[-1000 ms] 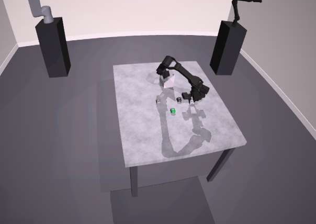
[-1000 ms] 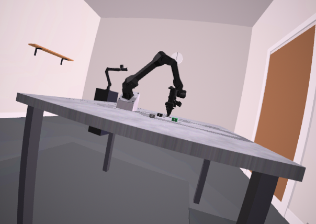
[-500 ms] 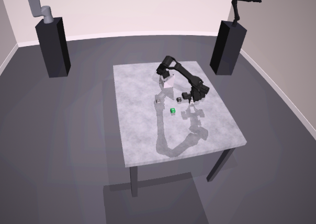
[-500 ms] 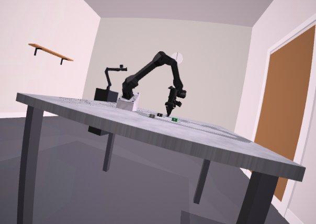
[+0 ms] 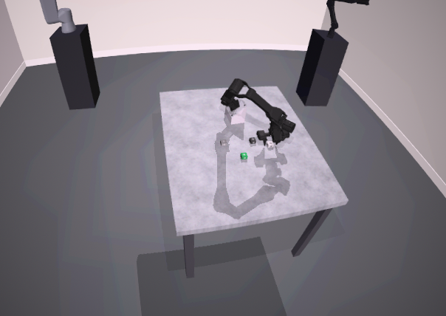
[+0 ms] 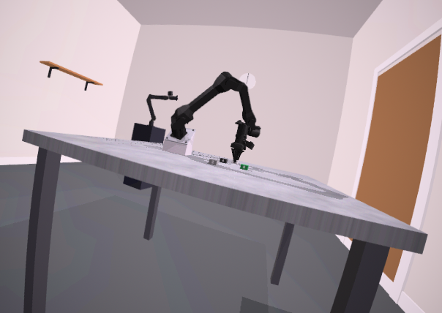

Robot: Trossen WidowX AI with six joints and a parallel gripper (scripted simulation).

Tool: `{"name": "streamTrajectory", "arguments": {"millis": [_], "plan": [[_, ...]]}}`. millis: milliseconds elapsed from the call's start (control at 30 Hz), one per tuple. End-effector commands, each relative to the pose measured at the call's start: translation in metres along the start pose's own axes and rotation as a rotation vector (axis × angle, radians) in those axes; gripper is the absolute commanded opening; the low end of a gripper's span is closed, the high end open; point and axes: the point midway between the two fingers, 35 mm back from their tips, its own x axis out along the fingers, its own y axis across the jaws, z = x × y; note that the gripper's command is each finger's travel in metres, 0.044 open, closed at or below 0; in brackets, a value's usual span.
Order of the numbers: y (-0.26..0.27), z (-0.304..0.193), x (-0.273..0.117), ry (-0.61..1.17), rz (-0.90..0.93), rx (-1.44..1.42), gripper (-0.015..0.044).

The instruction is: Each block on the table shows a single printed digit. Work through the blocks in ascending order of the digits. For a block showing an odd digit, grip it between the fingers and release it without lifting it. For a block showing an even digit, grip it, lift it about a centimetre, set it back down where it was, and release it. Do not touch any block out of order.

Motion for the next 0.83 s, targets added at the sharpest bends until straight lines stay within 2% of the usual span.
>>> {"name": "streamTrajectory", "arguments": {"millis": [0, 133, 333, 533, 800], "plan": [[0.0, 0.0, 0.001, -0.001, -0.002, -0.006, 0.04], [0.0, 0.0, -0.033, -0.001, -0.001, -0.006, 0.04], [0.007, -0.004, -0.045, -0.001, 0.003, -0.007, 0.04], [0.05, -0.048, -0.115, 0.002, 0.006, -0.008, 0.04], [0.051, -0.05, -0.118, 0.002, 0.005, -0.008, 0.04]]}}
